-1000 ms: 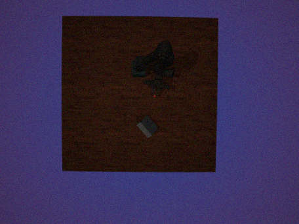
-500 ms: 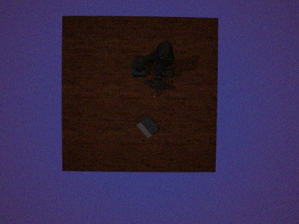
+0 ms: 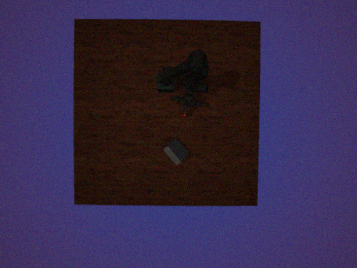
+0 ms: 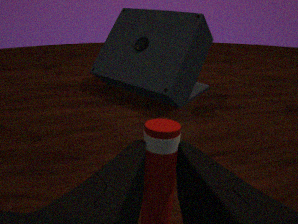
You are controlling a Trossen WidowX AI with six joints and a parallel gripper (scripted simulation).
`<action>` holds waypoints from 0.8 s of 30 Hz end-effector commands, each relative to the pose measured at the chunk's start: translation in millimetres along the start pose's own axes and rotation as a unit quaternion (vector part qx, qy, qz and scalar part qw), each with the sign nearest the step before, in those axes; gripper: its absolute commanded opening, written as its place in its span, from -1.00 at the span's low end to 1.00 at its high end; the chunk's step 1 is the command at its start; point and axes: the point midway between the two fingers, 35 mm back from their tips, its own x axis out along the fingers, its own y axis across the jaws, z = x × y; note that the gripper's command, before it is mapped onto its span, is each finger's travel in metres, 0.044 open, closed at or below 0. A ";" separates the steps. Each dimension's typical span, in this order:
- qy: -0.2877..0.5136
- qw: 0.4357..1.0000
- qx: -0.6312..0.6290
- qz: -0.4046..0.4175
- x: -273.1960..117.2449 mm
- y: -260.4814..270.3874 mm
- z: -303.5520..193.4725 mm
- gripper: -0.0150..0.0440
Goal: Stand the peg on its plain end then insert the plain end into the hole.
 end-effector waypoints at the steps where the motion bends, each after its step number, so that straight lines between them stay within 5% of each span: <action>1: 0.000 1.000 0.000 0.000 -1.2 0.2 -1.3 -0.32; 24: -0.007 1.000 -0.001 -0.001 -1.4 0.4 -1.8 -0.32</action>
